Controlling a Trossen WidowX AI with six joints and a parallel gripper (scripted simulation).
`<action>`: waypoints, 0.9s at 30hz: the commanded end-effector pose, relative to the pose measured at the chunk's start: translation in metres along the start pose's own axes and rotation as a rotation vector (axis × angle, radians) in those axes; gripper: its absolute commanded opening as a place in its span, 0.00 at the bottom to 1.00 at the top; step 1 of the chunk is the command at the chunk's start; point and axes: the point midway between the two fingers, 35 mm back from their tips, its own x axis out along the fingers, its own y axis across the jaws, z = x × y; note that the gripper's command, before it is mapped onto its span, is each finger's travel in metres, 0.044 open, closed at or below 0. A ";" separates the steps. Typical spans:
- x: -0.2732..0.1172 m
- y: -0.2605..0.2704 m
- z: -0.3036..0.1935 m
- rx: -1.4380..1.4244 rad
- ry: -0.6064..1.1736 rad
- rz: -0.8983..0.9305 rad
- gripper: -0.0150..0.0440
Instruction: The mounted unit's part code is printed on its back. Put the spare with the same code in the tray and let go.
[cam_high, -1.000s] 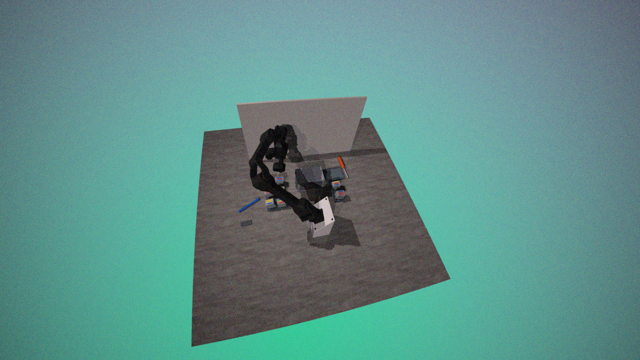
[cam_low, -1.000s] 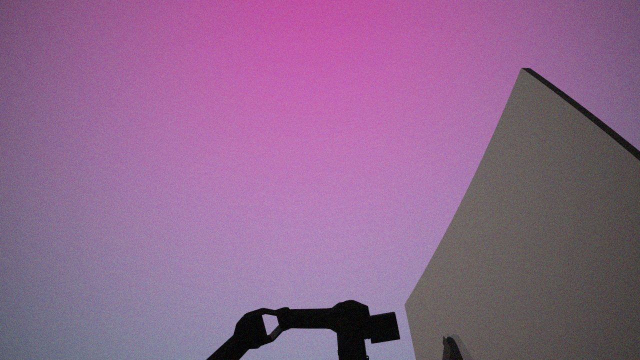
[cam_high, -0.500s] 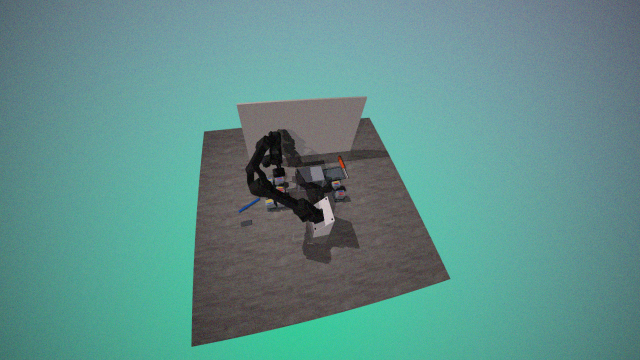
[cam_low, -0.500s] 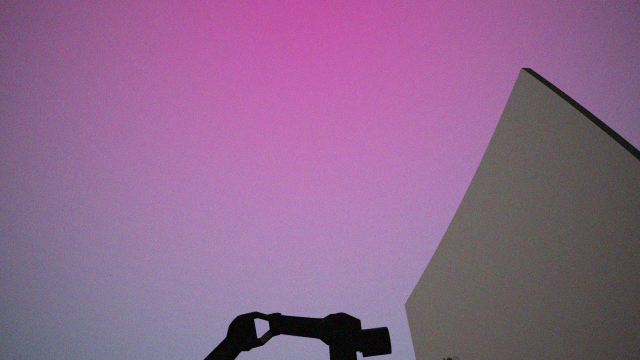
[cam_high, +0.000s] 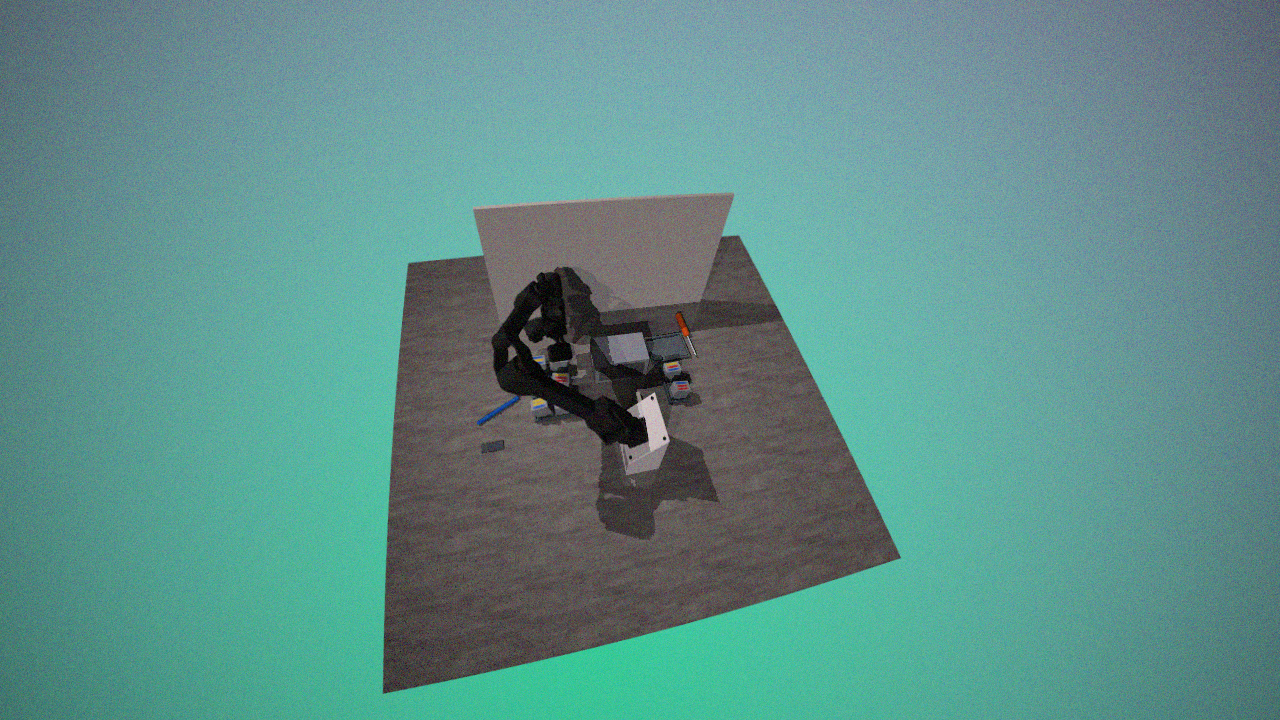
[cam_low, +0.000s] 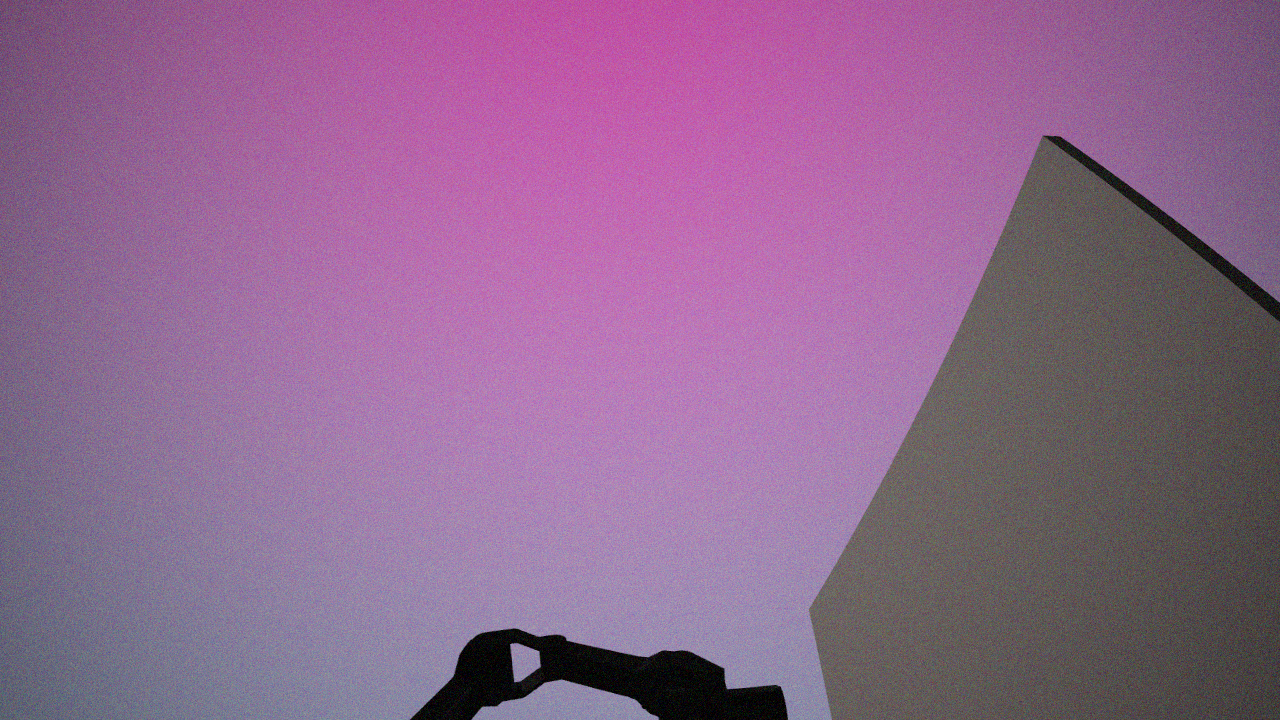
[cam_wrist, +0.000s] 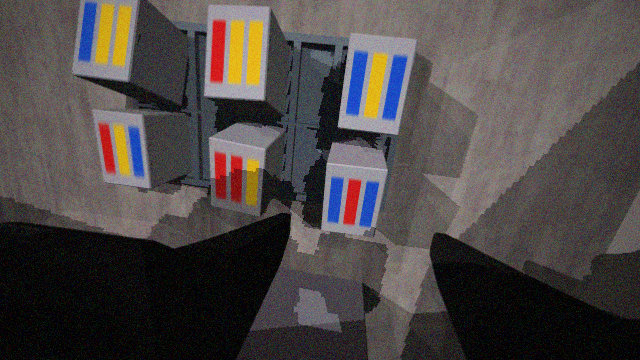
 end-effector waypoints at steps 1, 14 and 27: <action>0.005 0.001 0.000 0.004 -0.003 0.004 0.76; 0.026 -0.001 0.000 0.004 -0.001 0.004 0.76; 0.047 -0.001 0.000 0.004 -0.001 0.004 0.76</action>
